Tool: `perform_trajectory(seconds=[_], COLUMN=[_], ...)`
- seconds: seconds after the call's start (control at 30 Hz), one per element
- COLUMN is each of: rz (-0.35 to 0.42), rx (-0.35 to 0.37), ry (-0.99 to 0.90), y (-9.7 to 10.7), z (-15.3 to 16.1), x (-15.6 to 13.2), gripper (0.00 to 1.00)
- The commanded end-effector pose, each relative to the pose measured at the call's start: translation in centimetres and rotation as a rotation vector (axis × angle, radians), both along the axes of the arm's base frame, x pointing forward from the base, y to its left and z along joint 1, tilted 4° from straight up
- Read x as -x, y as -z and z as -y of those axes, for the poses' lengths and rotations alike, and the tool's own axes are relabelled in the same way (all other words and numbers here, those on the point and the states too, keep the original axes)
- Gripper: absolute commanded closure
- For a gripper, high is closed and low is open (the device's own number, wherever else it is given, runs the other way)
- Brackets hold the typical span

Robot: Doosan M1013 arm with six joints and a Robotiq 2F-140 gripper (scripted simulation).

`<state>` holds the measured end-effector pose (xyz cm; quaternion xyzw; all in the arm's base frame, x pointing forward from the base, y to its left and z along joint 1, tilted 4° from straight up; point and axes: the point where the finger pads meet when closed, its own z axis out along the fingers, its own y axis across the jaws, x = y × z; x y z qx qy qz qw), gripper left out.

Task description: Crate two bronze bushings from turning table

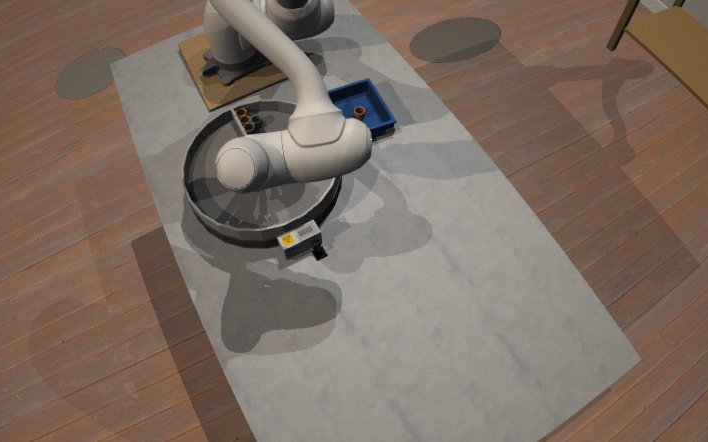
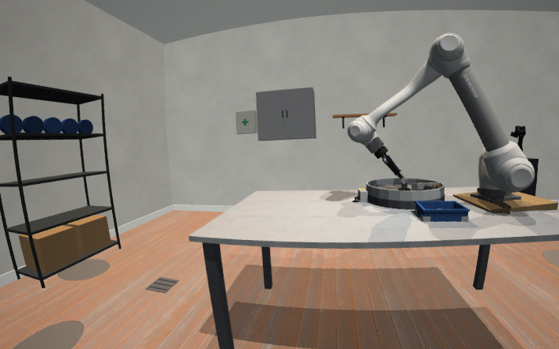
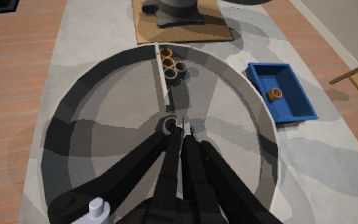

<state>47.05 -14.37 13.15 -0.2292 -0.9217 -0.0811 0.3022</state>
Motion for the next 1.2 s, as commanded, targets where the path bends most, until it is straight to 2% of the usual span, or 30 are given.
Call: perform_trajectory(seconds=[0.0, 1.17], rz=[0.000, 0.000], rx=[0.000, 0.000], ry=[0.000, 0.000], y=[-0.01, 0.57], z=[0.00, 0.01], x=[0.00, -0.04], gripper=[1.00, 1.00])
